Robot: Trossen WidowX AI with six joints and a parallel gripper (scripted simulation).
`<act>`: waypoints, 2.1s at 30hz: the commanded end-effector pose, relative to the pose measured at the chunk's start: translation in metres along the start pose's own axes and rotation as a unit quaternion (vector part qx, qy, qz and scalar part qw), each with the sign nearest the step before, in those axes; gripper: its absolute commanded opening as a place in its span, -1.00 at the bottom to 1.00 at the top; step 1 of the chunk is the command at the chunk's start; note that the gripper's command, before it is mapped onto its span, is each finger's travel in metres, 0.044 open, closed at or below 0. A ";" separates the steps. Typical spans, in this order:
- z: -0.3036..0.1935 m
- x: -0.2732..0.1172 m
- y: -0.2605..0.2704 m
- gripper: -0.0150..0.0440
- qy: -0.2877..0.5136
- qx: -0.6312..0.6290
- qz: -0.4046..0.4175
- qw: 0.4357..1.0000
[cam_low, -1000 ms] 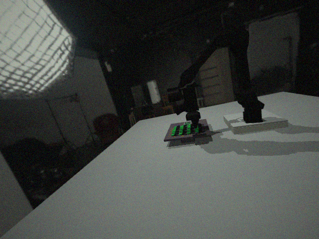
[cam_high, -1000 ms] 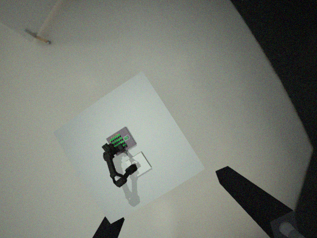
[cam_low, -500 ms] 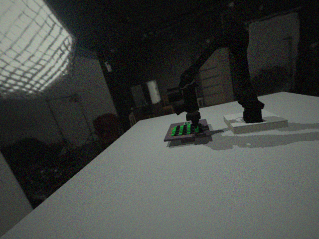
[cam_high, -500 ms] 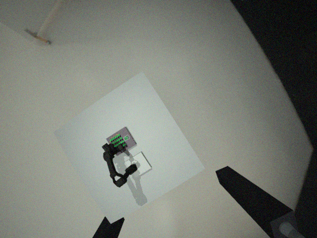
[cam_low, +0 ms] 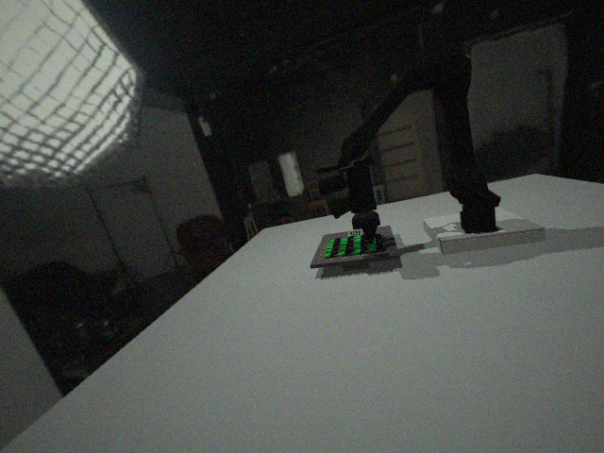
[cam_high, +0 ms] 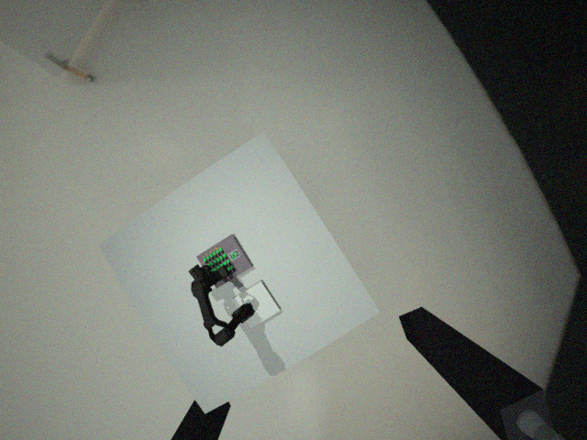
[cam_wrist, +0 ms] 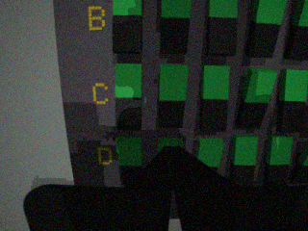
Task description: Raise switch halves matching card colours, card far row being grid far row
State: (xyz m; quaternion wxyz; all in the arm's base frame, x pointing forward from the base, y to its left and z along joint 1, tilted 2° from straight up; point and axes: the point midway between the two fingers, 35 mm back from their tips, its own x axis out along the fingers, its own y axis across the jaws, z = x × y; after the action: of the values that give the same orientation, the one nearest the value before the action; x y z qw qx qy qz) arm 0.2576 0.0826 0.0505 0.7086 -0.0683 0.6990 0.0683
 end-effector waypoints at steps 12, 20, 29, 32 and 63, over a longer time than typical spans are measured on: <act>-0.002 0.004 0.000 -0.49 0.004 0.003 0.002 1.000; -0.002 0.005 0.000 -0.49 0.004 0.003 0.002 1.000; -0.002 0.006 0.000 -0.49 0.004 0.003 0.002 1.000; -0.002 0.007 0.000 -0.49 0.004 0.003 0.002 1.000; -0.002 -0.058 -0.008 -0.49 -0.009 0.003 0.001 1.000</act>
State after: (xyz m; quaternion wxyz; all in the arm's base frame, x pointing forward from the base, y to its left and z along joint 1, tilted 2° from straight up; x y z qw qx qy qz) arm 0.2553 0.0810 0.1054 0.7163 -0.0653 0.6914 0.0682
